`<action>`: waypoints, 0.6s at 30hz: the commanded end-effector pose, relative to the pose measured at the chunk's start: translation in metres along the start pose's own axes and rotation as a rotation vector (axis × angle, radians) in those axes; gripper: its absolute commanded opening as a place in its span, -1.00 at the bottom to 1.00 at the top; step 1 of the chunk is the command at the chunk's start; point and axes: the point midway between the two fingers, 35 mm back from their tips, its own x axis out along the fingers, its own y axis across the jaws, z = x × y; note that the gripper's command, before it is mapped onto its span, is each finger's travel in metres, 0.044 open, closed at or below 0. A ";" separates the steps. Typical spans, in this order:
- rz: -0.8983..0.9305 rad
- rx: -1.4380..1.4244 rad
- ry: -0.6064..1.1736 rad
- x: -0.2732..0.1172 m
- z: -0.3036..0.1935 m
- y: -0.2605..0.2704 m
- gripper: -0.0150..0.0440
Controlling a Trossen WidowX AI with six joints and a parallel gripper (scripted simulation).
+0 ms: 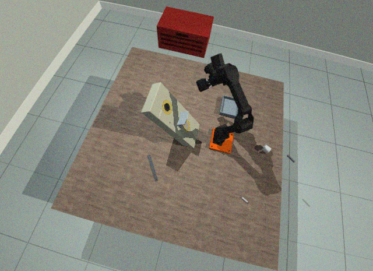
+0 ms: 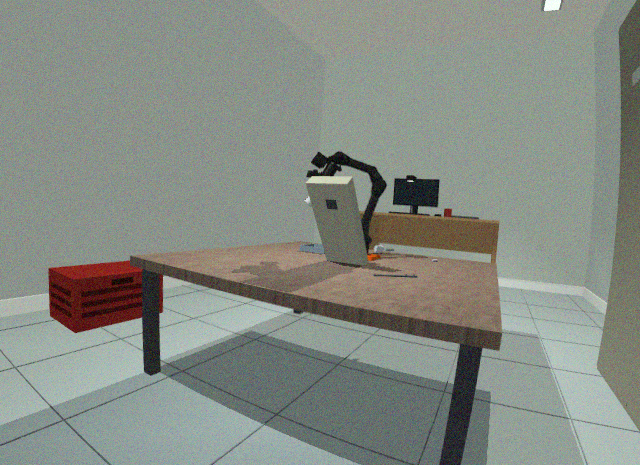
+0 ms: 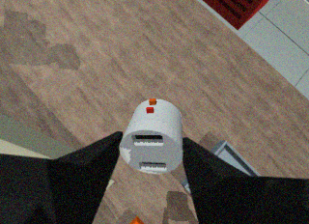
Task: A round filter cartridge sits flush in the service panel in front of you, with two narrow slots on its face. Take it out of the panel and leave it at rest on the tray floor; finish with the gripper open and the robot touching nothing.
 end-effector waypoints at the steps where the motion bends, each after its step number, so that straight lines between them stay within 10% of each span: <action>1: -0.062 0.106 -0.013 0.003 -0.002 -0.022 -0.49; 18: -0.189 0.325 -0.021 0.025 -0.024 -0.077 -0.49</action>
